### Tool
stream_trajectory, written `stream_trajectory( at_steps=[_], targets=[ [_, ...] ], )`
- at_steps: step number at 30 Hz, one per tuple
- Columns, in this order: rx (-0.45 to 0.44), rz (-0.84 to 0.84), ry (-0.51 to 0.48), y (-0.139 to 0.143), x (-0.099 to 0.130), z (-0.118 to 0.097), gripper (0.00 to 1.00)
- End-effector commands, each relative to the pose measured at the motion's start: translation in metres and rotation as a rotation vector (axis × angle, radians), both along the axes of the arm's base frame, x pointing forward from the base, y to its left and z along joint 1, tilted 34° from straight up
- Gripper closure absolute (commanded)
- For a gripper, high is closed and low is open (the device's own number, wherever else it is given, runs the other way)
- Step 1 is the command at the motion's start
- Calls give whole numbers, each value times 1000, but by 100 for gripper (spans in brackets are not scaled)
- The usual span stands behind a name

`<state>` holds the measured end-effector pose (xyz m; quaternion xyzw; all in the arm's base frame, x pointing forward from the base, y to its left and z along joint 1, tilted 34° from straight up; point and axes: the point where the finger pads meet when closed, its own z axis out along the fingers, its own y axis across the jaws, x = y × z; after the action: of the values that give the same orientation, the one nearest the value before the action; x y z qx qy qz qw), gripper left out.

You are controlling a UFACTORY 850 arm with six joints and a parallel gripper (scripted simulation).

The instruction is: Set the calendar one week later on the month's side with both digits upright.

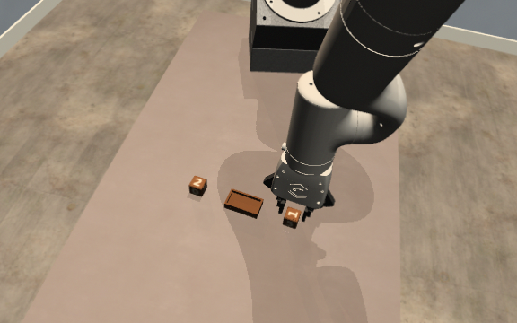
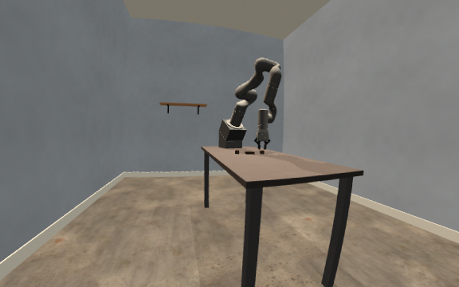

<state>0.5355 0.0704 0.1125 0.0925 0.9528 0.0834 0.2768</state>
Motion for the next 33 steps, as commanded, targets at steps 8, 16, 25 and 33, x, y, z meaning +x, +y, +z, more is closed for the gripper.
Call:
stream_trajectory(
  at_steps=[8, 16, 25, 33],
  targets=[
    [0, 0, -1, 1, 3, -4, 53],
    [0, 0, -1, 2, 10, -14, 53],
    [0, 0, -1, 3, 14, -21, 53],
    [0, 0, -1, 3, 14, -21, 53]
  ],
)
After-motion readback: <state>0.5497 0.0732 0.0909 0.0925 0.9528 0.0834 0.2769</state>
